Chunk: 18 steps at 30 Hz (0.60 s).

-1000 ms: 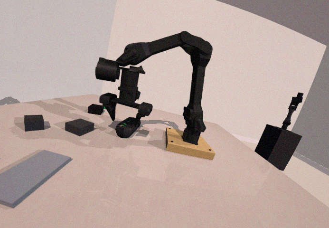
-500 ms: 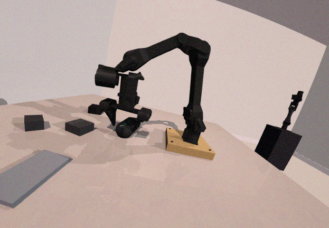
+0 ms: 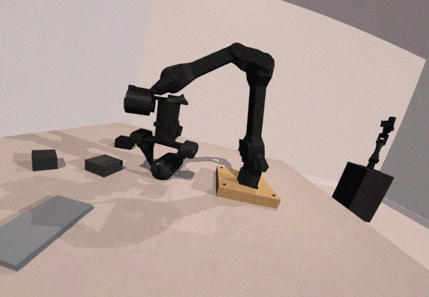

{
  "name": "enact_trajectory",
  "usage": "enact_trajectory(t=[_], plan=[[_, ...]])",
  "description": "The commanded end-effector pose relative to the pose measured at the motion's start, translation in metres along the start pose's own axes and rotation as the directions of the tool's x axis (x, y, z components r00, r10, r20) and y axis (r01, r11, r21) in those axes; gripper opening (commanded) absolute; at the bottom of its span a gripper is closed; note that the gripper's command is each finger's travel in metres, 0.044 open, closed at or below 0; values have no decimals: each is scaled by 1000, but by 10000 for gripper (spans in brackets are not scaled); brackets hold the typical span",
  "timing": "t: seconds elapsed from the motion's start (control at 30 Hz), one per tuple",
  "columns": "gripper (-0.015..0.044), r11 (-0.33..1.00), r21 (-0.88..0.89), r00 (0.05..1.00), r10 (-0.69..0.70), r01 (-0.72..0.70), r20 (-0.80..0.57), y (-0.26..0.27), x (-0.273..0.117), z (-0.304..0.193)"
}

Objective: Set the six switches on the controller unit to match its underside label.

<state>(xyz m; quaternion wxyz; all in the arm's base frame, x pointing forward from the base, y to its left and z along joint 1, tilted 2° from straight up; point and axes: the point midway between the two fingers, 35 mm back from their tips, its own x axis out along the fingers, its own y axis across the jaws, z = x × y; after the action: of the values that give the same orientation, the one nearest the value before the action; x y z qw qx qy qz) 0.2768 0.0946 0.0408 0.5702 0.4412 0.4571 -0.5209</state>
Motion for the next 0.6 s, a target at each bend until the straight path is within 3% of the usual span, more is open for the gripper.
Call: enact_trajectory(t=[0.0, 0.57], plan=[[325, 1000, 1, 1000, -2, 2, 6, 0, 2, 1], [335, 1000, 1, 1000, -2, 2, 1, 0, -5, 5]])
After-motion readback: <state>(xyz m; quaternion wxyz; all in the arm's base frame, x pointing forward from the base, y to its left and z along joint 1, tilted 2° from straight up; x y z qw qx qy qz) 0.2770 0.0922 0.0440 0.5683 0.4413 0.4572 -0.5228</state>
